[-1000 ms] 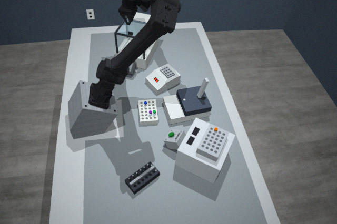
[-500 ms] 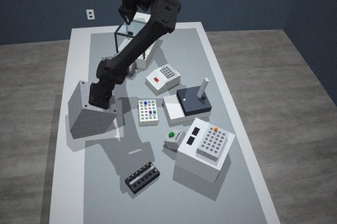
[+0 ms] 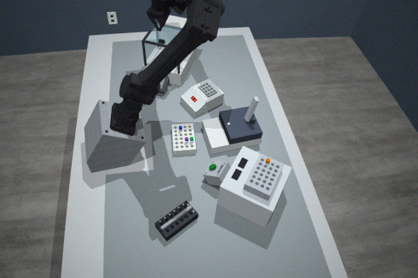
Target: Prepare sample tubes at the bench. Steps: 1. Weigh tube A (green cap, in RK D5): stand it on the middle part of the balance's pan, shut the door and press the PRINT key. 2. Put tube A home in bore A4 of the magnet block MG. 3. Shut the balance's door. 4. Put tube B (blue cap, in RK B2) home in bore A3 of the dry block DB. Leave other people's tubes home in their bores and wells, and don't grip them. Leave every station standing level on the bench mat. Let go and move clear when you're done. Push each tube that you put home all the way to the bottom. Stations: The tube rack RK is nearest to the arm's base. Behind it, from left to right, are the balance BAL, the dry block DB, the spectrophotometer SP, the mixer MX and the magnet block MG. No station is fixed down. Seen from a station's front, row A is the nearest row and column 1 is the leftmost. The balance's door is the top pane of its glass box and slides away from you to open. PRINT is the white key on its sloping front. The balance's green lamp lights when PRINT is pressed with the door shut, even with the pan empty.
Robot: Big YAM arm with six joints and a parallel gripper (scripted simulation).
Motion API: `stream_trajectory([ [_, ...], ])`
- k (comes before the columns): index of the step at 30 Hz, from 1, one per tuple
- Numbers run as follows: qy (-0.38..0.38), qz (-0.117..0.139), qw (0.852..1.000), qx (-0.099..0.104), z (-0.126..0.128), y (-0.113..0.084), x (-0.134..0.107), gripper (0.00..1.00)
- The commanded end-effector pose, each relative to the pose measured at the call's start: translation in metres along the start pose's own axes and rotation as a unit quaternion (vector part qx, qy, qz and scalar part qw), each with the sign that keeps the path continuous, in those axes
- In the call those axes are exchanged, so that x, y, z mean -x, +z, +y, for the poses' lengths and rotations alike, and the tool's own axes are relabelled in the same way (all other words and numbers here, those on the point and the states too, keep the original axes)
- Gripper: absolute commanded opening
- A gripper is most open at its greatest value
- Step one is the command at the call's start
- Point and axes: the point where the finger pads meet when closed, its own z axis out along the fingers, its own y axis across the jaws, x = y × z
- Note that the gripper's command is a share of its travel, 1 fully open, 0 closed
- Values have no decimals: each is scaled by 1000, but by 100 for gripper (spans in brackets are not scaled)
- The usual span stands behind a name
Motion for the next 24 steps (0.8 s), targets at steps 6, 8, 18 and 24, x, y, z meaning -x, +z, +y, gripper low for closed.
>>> stream_trajectory([
  [6,4,0,1000,4,8,12,2,30],
  [8,3,-1,1000,2,6,16,2,30],
  [18,1,-1,1000,-1,2,33,3,30],
  [24,0,-1,1000,-3,2,44,2,30],
])
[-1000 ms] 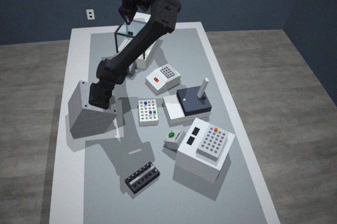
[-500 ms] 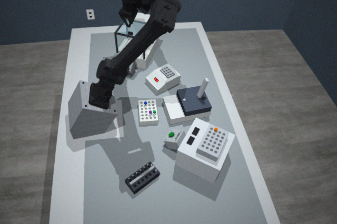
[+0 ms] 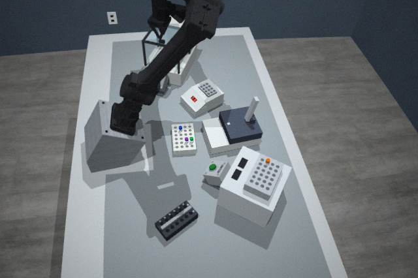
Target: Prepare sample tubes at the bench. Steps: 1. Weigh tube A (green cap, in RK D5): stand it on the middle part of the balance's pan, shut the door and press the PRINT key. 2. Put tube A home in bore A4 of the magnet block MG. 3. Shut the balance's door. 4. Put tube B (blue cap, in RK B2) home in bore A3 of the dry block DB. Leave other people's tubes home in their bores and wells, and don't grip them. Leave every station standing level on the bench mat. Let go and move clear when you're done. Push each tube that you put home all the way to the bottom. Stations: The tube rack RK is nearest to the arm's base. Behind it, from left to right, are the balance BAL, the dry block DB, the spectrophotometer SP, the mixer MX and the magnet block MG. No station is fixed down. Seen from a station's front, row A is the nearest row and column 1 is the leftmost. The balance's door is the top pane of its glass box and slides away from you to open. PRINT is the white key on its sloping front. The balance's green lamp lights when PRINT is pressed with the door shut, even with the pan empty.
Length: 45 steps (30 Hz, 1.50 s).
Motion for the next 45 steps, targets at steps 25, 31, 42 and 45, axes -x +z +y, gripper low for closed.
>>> stream_trajectory([
  [25,3,6,1000,13,12,15,0,30],
  [31,3,6,1000,13,12,15,0,30],
  [42,3,6,1000,13,12,15,0,30],
  [45,3,6,1000,13,12,15,0,30],
])
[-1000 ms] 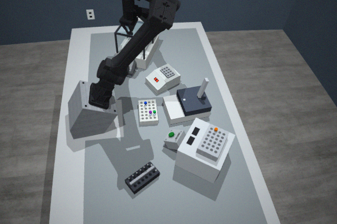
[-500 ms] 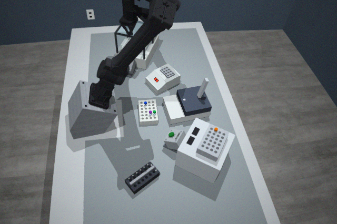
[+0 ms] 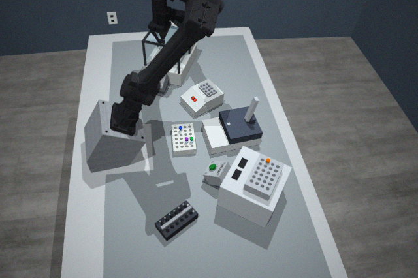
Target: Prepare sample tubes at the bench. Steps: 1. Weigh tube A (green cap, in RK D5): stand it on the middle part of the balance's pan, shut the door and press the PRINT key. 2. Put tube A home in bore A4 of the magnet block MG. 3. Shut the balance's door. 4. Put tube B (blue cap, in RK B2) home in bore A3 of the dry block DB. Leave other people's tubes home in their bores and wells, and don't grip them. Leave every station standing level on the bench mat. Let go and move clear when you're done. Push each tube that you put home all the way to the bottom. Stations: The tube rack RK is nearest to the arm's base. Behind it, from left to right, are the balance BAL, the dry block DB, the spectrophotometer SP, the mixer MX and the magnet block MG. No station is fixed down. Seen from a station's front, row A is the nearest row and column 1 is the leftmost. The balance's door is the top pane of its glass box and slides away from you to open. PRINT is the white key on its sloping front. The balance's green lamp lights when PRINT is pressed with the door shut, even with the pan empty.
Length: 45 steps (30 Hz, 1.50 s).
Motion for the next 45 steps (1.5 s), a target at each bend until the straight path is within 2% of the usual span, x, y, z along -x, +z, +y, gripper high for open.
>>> stream_trajectory([
  [1,3,6,1000,13,12,-8,0,30],
  [14,3,6,1000,13,12,-8,0,30],
  [15,3,6,1000,13,12,-8,0,6],
  [45,3,6,1000,13,12,-8,0,6],
])
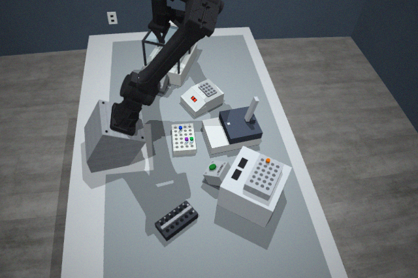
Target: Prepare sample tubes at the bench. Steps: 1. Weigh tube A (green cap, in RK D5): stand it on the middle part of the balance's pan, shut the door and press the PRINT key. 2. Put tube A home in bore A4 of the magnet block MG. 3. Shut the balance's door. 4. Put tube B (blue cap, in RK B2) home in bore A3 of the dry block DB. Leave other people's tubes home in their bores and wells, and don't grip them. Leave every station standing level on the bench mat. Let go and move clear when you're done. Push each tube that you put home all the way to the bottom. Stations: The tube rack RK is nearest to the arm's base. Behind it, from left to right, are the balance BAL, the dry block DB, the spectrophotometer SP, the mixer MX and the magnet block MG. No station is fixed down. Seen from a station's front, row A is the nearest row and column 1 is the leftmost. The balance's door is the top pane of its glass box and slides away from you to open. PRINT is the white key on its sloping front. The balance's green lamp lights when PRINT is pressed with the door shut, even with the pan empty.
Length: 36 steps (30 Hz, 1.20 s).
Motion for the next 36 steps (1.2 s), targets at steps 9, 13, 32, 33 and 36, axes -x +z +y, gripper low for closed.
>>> stream_trajectory([
  [9,3,6,1000,12,12,-8,0,6],
  [13,3,6,1000,12,12,-8,0,6],
  [32,10,8,1000,17,33,-8,2,6],
  [33,10,8,1000,17,34,-8,2,6],
  [36,10,8,1000,17,37,-8,2,6],
])
